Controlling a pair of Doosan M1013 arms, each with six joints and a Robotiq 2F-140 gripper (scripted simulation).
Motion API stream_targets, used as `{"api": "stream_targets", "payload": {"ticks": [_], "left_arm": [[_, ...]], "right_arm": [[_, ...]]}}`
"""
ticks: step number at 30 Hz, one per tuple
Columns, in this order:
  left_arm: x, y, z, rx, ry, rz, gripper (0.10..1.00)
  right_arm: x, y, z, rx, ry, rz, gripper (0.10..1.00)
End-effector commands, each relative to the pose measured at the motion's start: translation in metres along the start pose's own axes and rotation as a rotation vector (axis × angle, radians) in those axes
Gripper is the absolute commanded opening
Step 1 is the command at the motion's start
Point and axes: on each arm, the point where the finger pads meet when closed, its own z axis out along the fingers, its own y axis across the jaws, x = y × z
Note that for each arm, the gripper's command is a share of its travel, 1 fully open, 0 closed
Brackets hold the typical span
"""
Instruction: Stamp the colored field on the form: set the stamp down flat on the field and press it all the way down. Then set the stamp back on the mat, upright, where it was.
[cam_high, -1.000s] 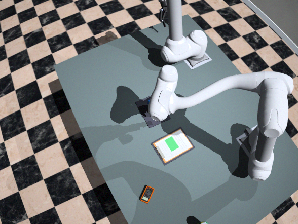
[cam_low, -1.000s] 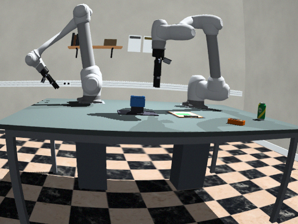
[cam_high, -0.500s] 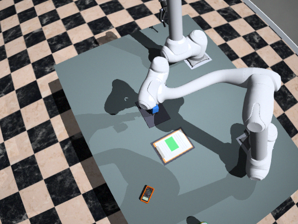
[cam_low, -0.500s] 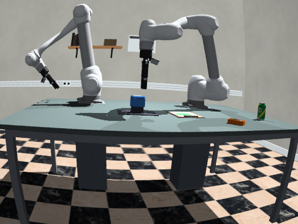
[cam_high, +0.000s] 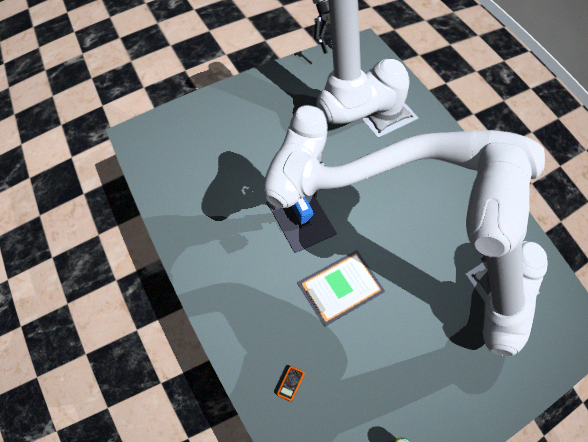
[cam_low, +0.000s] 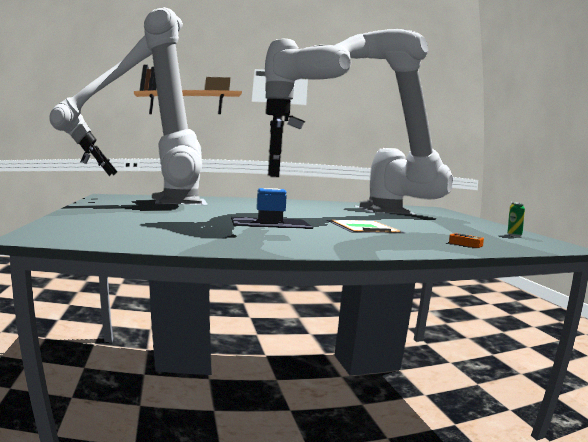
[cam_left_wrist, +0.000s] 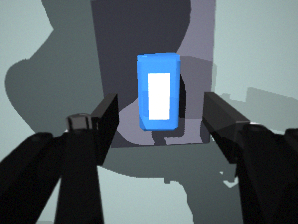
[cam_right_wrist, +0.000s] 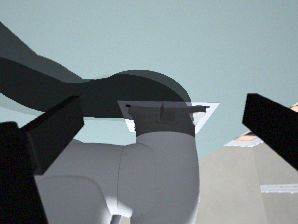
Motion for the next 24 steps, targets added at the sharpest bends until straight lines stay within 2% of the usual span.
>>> {"api": "stream_targets", "payload": {"ticks": [1, 16, 24], "left_arm": [[-0.001, 0.0, -0.001, -0.001, -0.001, 0.0, 0.551], [-0.002, 0.0, 0.0, -0.001, -0.001, 0.0, 0.551], [-0.002, 0.0, 0.017, -0.001, -0.001, 0.0, 0.551]], "right_arm": [[0.0, 0.0, 0.0, 0.0, 0.001, 0.0, 1.0], [0.0, 0.0, 0.0, 0.0, 0.001, 0.0, 1.0], [0.0, 0.0, 0.0, 0.0, 0.001, 0.0, 1.0]]}}
